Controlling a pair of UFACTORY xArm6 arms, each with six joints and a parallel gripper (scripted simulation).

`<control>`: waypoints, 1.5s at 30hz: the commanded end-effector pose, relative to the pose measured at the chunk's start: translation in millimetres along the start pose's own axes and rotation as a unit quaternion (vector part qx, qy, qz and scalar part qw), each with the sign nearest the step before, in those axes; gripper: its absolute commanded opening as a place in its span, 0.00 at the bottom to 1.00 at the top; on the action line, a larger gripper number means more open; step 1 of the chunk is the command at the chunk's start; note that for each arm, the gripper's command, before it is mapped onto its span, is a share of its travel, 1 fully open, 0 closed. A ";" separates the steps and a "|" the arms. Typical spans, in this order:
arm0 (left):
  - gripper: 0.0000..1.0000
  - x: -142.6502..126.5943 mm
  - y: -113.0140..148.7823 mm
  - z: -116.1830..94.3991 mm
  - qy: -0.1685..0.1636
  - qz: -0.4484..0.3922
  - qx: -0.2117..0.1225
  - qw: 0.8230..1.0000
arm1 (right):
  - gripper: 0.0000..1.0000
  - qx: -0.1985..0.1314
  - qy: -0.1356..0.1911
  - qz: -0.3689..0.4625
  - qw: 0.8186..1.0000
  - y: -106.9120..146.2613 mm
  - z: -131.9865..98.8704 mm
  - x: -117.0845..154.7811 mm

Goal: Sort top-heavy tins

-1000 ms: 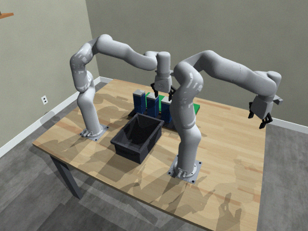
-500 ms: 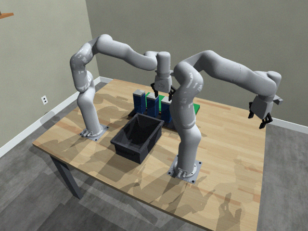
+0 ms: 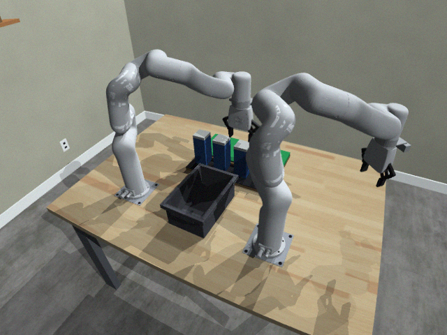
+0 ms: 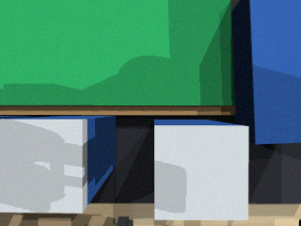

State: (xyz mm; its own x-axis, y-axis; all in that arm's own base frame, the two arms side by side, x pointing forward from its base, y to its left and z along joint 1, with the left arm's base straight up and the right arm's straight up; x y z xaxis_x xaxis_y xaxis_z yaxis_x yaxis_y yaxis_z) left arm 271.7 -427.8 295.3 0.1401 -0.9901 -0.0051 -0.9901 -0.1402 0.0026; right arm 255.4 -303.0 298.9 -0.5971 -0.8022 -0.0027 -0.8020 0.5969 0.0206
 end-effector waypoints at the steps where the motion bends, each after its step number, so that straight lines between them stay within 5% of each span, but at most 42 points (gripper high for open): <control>1: 1.00 2.7 -9.4 -2.4 0.002 0.001 0.000 1.000 | 1.00 0.002 0.000 0.000 1.000 -0.6 -1.5 0.2; 34: 1.00 4.0 -14.3 -2.5 0.002 0.000 0.000 1.000 | 1.00 0.002 0.000 0.000 1.000 -0.6 -1.5 0.2; 45: 1.00 3.5 -14.6 17.6 0.002 0.001 0.000 1.000 | 1.00 0.002 0.000 0.000 1.000 -0.6 -1.5 0.2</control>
State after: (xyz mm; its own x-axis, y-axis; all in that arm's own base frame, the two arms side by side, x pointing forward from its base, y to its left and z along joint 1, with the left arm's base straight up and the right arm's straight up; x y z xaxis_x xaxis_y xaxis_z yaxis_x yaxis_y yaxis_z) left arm 286.1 -428.4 281.8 0.1382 -0.9904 -0.0058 -0.9904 -0.1382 0.0049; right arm 255.4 -303.0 298.9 -0.5971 -0.8022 -0.0027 -0.8020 0.5969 0.0206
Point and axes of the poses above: on each arm, the point where the finger pads meet when closed, its own z axis out along the fingers, its own x axis across the jaws, y = z × x, the point moved 5 cm from there along -z, back along the fingers, and after that the axes turned 10 degrees about -z, right-handed, at the moved point
